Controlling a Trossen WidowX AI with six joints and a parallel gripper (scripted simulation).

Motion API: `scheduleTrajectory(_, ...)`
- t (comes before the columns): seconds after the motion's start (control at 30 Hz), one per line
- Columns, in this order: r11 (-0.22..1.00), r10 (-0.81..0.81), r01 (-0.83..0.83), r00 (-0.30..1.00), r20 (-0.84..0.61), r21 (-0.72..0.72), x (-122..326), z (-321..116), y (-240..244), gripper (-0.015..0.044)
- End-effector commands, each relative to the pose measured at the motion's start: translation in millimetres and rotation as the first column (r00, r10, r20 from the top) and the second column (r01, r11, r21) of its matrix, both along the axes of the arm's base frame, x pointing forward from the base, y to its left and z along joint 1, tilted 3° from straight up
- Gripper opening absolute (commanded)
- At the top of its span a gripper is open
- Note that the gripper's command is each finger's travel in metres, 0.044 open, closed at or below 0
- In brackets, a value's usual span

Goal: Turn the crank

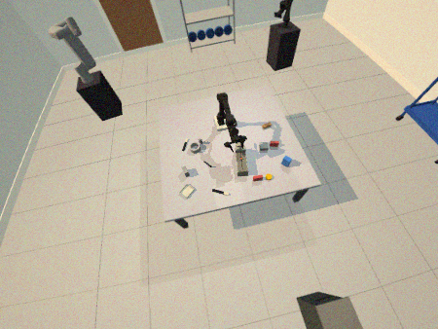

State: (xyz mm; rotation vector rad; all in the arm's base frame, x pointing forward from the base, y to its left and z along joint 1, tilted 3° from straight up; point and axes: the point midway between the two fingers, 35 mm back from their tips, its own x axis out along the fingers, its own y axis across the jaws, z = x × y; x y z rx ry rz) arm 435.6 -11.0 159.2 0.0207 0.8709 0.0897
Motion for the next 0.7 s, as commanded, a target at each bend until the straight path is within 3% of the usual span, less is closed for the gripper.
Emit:
scheduleTrajectory(0.0,1.0,0.0,0.0,1.0,0.0,0.0,0.0,0.0,-0.1,0.0387)
scheduleTrajectory(0.5,1.0,0.0,0.0,1.0,0.0,0.0,0.0,0.0,-0.1,0.0)
scheduleTrajectory(0.67,1.0,0.0,0.0,1.0,0.0,0.0,0.0,0.0,-0.1,0.0)
